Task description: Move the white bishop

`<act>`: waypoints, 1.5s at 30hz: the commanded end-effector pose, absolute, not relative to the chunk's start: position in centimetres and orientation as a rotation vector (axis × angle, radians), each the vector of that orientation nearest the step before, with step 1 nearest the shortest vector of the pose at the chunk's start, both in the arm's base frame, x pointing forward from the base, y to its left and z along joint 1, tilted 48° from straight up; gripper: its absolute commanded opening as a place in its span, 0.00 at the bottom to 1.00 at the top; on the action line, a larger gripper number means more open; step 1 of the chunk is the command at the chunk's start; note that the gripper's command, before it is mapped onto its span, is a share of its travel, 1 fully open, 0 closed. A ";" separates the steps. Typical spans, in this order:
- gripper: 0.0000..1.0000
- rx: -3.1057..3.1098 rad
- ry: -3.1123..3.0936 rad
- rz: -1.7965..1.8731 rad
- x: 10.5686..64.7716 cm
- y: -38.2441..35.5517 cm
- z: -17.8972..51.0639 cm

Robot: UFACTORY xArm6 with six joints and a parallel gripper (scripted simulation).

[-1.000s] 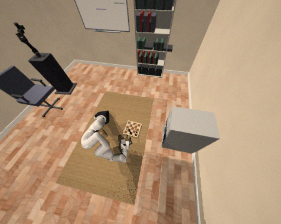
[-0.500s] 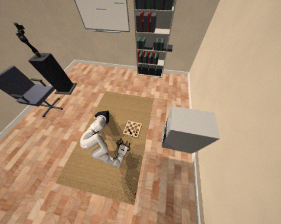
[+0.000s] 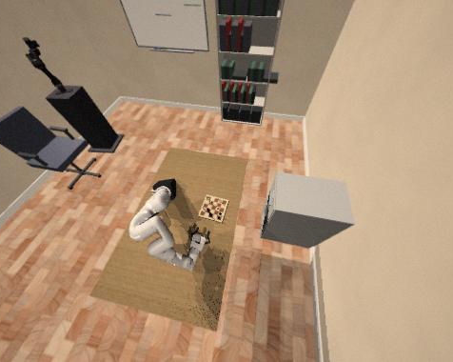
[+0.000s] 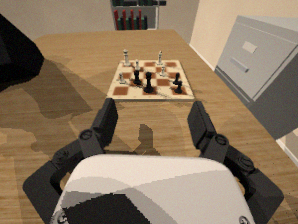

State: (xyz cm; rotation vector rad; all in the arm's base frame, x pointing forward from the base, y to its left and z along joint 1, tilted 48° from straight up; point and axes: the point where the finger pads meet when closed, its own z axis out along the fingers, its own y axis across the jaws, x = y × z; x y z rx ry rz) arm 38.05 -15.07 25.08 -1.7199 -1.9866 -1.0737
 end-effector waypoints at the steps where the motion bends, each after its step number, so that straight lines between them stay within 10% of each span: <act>1: 1.00 -1.719 -1.990 -1.074 38.1 -15.1 25.2; 45: 1.00 -1.719 -1.993 -1.070 35.9 -9.4 30.9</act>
